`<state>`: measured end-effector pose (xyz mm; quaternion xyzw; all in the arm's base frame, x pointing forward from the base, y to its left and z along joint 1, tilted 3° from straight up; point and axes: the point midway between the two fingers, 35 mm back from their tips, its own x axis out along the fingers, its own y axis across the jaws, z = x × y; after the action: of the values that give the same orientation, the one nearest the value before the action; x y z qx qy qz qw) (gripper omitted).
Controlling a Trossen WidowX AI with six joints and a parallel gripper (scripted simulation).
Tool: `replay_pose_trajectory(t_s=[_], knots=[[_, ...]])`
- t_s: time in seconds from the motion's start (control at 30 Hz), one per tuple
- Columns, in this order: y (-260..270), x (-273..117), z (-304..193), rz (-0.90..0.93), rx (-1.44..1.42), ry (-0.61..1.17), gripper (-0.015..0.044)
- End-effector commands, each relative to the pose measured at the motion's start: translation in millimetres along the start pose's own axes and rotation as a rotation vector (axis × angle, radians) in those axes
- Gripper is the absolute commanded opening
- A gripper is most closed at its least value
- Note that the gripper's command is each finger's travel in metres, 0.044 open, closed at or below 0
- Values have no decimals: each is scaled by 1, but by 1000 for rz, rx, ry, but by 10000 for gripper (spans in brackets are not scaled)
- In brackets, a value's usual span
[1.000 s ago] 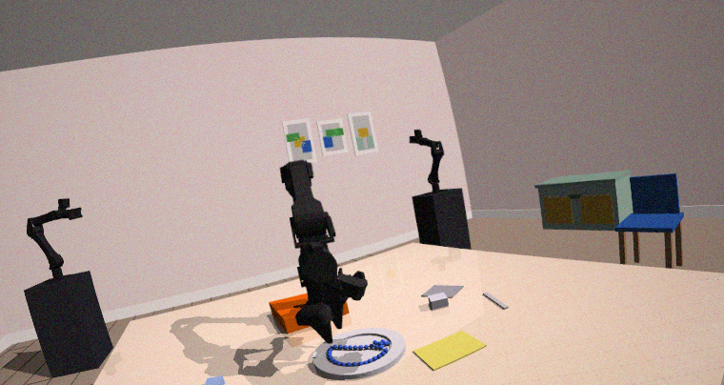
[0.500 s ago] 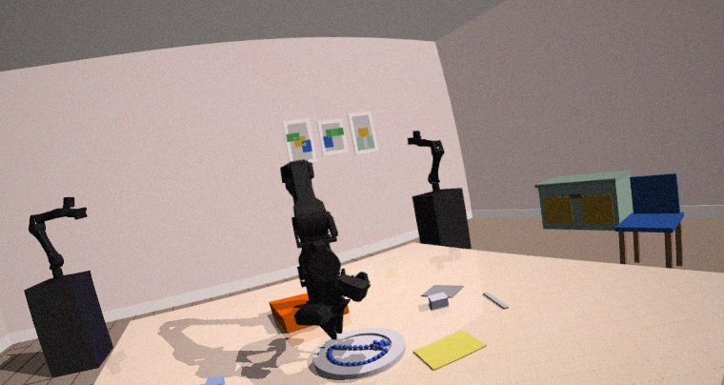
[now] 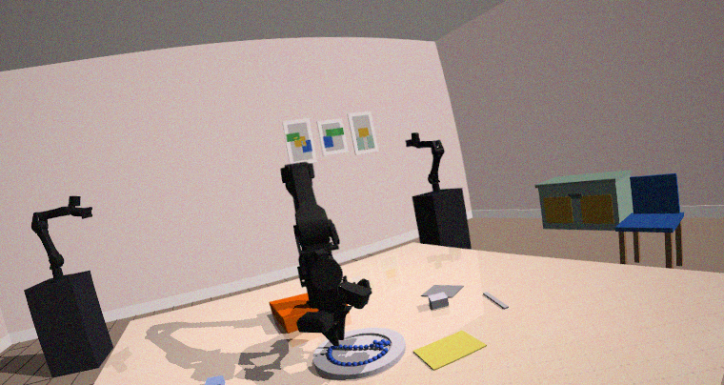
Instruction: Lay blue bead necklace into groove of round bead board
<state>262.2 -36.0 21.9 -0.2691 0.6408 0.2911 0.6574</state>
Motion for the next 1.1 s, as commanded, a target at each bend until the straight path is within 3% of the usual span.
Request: replay_pose_trajectory(t_s=[0.0,0.33,0.5,1.07], knots=[[2,9,-1,13,8,6,120],[3,16,-2,16,10,8,120],[2,13,-1,8,3,6,0],[2,13,-1,8,3,6,0]])
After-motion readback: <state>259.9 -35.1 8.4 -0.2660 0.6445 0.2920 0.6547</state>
